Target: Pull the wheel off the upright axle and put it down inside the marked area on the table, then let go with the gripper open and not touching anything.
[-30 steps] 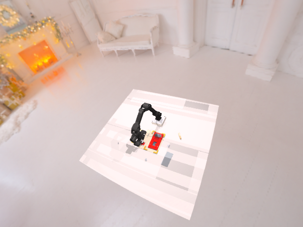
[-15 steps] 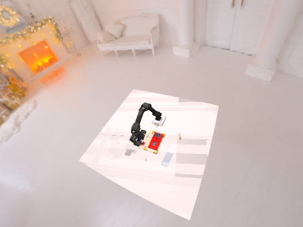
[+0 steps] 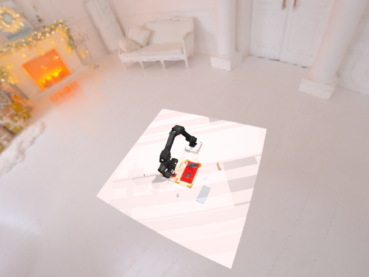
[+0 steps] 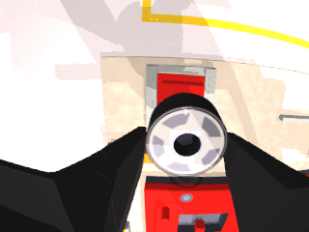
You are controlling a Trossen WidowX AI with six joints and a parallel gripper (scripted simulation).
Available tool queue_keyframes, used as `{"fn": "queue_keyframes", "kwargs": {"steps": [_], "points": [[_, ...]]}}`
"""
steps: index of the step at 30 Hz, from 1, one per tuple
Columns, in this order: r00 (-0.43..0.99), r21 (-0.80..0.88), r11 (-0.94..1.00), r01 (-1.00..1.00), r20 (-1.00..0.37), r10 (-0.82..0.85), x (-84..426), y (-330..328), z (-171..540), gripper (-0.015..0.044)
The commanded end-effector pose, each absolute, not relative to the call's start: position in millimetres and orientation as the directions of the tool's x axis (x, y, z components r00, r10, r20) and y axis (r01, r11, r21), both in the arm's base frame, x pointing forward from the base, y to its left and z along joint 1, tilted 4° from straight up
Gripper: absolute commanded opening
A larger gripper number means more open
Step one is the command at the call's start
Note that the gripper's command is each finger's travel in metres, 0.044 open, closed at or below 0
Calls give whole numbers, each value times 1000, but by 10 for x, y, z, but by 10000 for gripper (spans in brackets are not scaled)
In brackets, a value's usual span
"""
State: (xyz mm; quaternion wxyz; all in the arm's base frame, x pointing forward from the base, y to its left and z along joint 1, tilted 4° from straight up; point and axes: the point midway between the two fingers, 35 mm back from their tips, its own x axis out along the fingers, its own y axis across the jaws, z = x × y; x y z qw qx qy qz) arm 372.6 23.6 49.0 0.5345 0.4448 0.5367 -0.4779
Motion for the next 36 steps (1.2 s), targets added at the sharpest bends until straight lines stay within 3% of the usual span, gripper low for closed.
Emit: {"fn": "queue_keyframes", "kwargs": {"steps": [1,36], "points": [[-24,-29,146,989,-999,-35,3745,236,542,0],[-23,-28,146,989,-999,-36,3743,242,682,0]]}}
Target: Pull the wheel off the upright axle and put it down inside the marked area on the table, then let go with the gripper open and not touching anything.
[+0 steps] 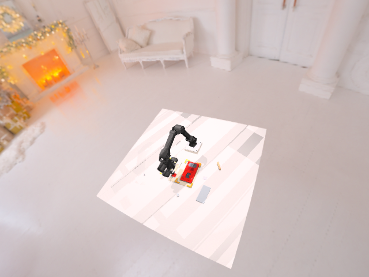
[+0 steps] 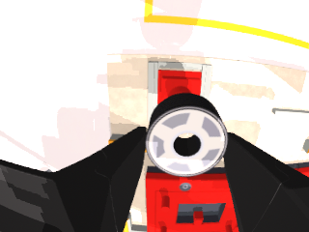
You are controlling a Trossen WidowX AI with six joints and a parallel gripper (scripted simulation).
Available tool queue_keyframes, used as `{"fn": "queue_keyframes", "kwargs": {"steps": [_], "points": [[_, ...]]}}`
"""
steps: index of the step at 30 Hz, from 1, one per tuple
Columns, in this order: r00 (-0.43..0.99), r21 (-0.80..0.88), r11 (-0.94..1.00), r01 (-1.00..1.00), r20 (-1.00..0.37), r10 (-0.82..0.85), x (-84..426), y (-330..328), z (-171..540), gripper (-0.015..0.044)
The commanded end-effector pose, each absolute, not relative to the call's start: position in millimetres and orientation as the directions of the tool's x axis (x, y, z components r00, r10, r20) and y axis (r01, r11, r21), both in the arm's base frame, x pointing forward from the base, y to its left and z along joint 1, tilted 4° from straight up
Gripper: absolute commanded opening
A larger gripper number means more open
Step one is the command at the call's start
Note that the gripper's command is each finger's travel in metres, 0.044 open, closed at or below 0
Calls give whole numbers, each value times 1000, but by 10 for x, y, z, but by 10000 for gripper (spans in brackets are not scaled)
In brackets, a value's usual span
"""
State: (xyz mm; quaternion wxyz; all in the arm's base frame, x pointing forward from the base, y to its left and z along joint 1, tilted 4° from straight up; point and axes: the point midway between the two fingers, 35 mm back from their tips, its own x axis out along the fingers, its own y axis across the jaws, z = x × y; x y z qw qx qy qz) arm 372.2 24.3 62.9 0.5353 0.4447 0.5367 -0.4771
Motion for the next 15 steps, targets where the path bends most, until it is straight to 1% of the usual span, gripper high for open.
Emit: {"fn": "queue_keyframes", "kwargs": {"steps": [1,9,15], "points": [[-23,-28,146,989,-999,-36,3743,243,704,0],[-23,-29,146,989,-999,-36,3710,258,980,0],[-32,-37,150,988,-999,-35,3673,148,916,0]]}}
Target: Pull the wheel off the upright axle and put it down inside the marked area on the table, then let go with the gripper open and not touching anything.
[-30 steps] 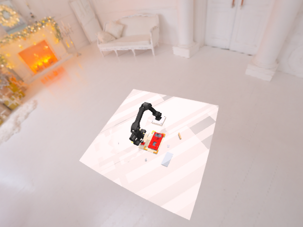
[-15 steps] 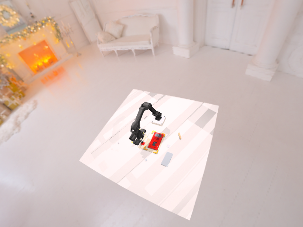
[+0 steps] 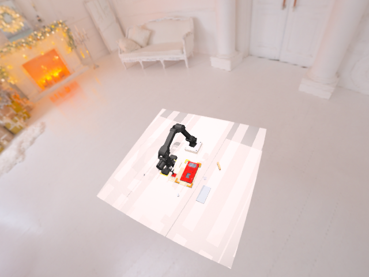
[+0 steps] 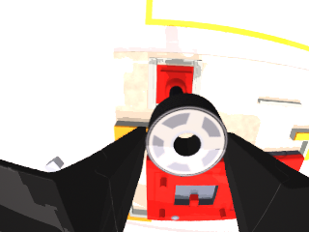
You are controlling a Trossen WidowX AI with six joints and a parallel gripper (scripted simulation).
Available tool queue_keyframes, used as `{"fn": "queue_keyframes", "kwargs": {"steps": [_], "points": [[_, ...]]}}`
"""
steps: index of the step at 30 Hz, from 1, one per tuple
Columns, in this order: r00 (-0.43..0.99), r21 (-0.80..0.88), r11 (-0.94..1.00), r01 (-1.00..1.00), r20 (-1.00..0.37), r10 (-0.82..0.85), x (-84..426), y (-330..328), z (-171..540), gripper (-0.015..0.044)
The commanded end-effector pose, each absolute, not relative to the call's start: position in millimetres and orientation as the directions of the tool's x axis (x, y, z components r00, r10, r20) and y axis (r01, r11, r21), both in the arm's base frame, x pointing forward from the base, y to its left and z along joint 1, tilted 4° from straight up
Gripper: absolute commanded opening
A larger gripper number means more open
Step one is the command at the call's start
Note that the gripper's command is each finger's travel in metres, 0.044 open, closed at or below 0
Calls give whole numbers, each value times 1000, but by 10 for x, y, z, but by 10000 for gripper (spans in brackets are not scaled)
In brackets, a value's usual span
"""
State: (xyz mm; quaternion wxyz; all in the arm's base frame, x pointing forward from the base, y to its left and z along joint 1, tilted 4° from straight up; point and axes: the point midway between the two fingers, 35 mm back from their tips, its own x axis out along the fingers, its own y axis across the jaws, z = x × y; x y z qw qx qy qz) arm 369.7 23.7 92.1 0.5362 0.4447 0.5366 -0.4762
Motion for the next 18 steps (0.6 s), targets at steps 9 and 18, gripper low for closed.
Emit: {"fn": "queue_keyframes", "kwargs": {"steps": [9,18], "points": [[-28,-34,147,989,-999,-39,3555,-238,967,0],[-27,-33,146,989,-999,-45,3395,-596,1010,0]]}}
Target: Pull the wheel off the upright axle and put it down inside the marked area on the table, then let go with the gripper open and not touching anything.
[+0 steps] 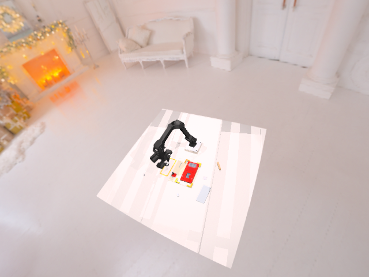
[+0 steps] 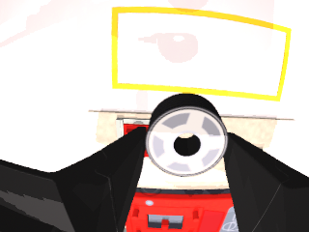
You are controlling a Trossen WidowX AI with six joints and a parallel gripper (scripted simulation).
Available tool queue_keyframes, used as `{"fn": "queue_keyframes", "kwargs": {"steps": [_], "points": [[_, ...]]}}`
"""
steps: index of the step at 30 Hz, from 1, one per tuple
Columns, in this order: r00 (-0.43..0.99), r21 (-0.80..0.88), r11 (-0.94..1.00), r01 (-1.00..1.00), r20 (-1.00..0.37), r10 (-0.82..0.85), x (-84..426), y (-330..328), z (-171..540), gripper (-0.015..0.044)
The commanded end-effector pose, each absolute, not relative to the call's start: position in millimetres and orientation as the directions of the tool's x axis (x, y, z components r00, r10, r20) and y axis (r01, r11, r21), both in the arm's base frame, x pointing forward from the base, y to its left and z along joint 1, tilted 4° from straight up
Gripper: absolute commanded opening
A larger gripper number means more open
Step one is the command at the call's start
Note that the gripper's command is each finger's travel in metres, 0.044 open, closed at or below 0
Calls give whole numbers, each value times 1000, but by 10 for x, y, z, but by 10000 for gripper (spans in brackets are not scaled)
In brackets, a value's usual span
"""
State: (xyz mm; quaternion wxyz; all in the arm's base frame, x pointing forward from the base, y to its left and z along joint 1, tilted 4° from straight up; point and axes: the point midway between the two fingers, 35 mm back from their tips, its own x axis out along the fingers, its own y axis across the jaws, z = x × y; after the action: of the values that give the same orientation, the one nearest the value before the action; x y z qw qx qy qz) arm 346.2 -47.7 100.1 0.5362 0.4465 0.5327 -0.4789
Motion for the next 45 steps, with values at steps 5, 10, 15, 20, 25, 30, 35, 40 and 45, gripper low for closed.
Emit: {"fn": "queue_keyframes", "kwargs": {"steps": [5,10,15,20,25,30,35,40,45], "points": [[-27,-34,146,989,-999,-47,3289,-781,1031,0],[-28,-34,146,989,-998,-48,3256,-835,1032,0],[-28,-34,146,989,-998,-48,3254,-840,934,0],[-28,-34,146,989,-998,-48,3251,-844,832,0],[-28,-34,146,989,-998,-48,3266,-858,648,0],[-28,-34,146,989,-998,-48,3265,-874,358,0],[-28,-35,146,989,-998,-48,3236,-883,71,0],[-28,-35,146,989,-998,-48,3222,-884,-9,0],[-34,-39,142,989,-999,-41,3229,-873,33,131]]}}
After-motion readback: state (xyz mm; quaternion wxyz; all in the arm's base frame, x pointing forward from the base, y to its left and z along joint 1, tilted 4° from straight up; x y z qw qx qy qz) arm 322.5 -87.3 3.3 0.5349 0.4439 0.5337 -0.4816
